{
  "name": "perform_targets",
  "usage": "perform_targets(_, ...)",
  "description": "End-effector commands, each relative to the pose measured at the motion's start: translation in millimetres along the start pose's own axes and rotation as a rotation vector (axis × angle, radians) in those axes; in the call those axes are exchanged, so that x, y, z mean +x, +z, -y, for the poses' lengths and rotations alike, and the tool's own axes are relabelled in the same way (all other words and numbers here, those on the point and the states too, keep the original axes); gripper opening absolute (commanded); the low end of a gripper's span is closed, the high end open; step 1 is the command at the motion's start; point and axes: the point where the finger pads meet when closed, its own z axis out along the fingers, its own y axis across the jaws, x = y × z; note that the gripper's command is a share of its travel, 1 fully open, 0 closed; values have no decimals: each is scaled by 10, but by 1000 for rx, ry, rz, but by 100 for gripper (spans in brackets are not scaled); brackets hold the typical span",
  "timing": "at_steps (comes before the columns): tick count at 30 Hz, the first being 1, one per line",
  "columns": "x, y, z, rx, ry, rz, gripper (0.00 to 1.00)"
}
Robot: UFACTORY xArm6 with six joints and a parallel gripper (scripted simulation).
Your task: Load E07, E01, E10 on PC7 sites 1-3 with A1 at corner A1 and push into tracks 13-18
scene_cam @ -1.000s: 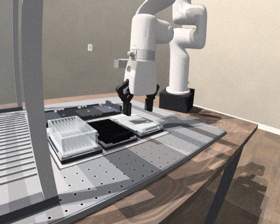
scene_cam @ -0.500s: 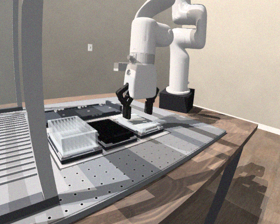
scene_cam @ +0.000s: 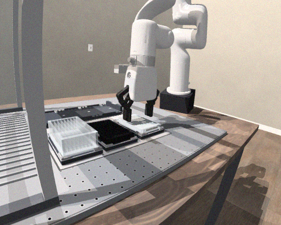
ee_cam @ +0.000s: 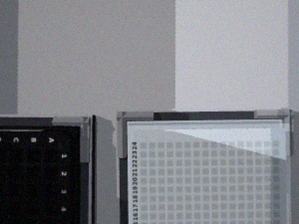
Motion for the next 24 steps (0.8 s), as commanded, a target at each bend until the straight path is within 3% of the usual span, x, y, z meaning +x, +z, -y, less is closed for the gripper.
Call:
perform_targets(1,-4,10,12,3,0,1,100)
perform_targets(24,-4,137,12,3,0,1,100)
